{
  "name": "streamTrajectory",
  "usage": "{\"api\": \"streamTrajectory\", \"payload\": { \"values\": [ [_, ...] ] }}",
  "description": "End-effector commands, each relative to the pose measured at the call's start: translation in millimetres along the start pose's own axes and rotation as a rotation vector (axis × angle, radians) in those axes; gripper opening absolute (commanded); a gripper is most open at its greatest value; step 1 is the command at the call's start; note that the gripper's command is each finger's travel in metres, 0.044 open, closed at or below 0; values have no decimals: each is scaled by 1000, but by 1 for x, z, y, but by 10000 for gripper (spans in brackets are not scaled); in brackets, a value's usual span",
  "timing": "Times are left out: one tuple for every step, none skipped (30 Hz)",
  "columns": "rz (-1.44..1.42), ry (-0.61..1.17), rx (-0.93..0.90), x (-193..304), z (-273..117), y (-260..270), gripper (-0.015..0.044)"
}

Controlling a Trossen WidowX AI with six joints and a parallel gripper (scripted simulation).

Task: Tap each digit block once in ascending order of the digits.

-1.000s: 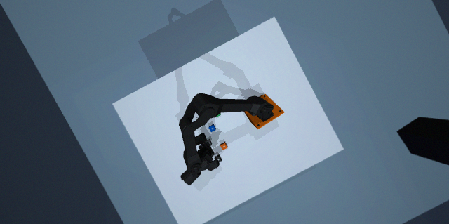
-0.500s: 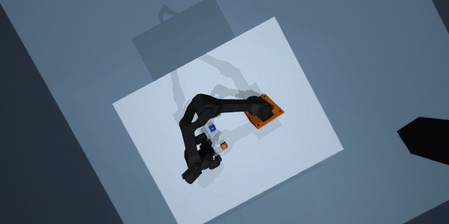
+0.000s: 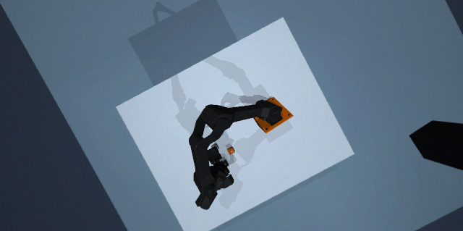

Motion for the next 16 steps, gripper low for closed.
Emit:
{"api": "streamTrajectory", "payload": {
  "values": [
    [-37, 1, -14, 34, -21, 51, 283],
    [-32, 6, -15, 42, -27, 60, 309],
    [-27, 11, -15, 50, -32, 69, 335],
    [-22, 16, -13, 59, -37, 77, 361],
    [-16, 20, -10, 68, -42, 85, 387],
    [-10, 25, -6, 77, -47, 93, 400],
    [-3, 28, 0, 85, -51, 100, 400],
    [2, 31, 5, 92, -54, 105, 400],
    [6, 33, 10, 98, -56, 109, 400],
    [9, 34, 13, 102, -58, 111, 400],
    [11, 35, 16, 104, -59, 113, 400],
    [12, 35, 16, 105, -59, 113, 400],
    [12, 35, 16, 105, -59, 113, 400],
    [12, 35, 16, 105, -59, 113, 400],
    [12, 35, 16, 105, -59, 113, 400],
    [12, 35, 16, 105, -59, 113, 400]
  ]
}}
Point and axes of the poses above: the point midway between the two fingers, 35 mm back from their tips, its own z axis out along the fingers, its own y axis across the jaws, x = y × z, the point moved 5 cm from there along -z, back along the fingers, and after that the axes turned 6 degrees about z, right-handed, at the moved point
